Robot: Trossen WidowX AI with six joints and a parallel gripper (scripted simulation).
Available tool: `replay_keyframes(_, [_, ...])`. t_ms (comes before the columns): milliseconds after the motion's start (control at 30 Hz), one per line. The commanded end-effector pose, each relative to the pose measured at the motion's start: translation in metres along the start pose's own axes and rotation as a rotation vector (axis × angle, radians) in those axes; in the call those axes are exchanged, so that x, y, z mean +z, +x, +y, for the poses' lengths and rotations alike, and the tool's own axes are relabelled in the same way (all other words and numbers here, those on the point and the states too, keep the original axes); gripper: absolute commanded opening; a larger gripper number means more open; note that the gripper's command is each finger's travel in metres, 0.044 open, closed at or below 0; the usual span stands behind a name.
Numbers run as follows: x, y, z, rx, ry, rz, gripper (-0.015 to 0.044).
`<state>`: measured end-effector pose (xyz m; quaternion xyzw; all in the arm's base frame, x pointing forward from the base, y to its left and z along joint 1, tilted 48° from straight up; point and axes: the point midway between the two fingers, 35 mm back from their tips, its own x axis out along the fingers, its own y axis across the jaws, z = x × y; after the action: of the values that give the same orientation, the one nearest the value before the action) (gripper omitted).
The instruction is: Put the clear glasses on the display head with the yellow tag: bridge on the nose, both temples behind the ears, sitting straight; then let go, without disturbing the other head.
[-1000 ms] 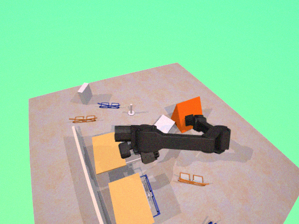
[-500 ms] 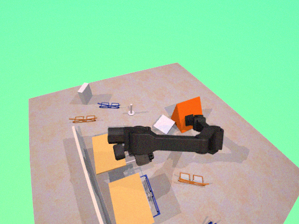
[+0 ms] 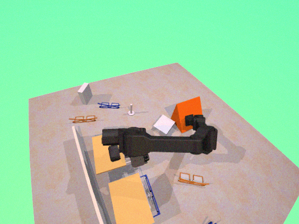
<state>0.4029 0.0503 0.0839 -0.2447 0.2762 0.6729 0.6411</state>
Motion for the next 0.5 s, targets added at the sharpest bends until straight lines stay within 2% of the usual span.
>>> replay_keyframes(0, [0.0006, 0.0002, -0.0031, 0.001, 0.006, -0.004, 0.0000])
replay_keyframes(467, [0.0006, 0.0025, -0.0039, 0.001, 0.006, -0.004, 0.0000])
